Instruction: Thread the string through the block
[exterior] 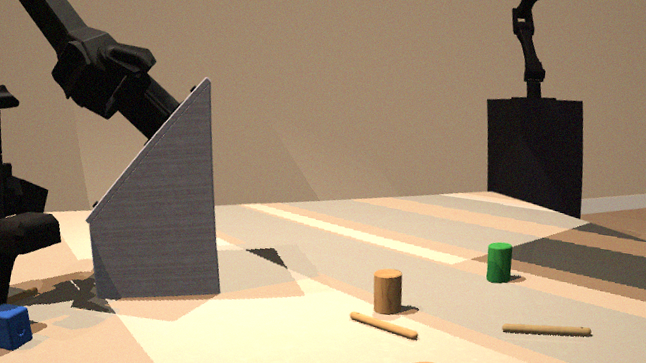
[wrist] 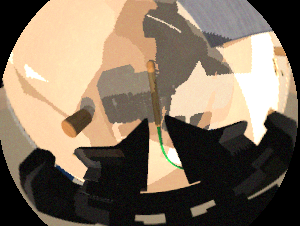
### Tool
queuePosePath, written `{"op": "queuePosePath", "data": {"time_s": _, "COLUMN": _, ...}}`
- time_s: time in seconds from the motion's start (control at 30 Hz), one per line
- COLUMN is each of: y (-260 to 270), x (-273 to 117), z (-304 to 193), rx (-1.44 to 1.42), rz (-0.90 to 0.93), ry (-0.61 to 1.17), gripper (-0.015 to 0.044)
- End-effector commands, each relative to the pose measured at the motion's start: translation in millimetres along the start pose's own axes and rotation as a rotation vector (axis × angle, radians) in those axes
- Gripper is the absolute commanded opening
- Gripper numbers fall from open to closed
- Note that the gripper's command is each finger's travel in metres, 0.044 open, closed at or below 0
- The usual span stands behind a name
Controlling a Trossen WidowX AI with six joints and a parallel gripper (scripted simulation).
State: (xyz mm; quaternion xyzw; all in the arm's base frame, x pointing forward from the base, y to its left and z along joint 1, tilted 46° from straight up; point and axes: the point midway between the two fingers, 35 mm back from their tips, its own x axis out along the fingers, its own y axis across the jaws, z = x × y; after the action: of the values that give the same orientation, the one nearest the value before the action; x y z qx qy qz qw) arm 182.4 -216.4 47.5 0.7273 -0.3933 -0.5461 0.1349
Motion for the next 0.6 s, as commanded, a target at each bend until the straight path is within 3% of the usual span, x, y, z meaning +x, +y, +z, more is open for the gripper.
{"op": "queuePosePath", "data": {"time_s": 0.0, "y": 0.1, "x": -0.1, "z": 0.0, "rx": 0.000, "rz": 0.000, "ry": 0.000, "gripper": 0.0044}}
{"op": "queuePosePath", "data": {"time_s": 0.07, "y": 0.1, "x": -0.1, "z": 0.0, "rx": 0.000, "rz": 0.000, "ry": 0.000, "gripper": 0.0000}}
{"op": "queuePosePath", "data": {"time_s": 0.57, "y": -0.6, "x": -8.1, "z": -1.3, "rx": 0.001, "rz": -0.002, "ry": -0.001, "gripper": 0.0000}}
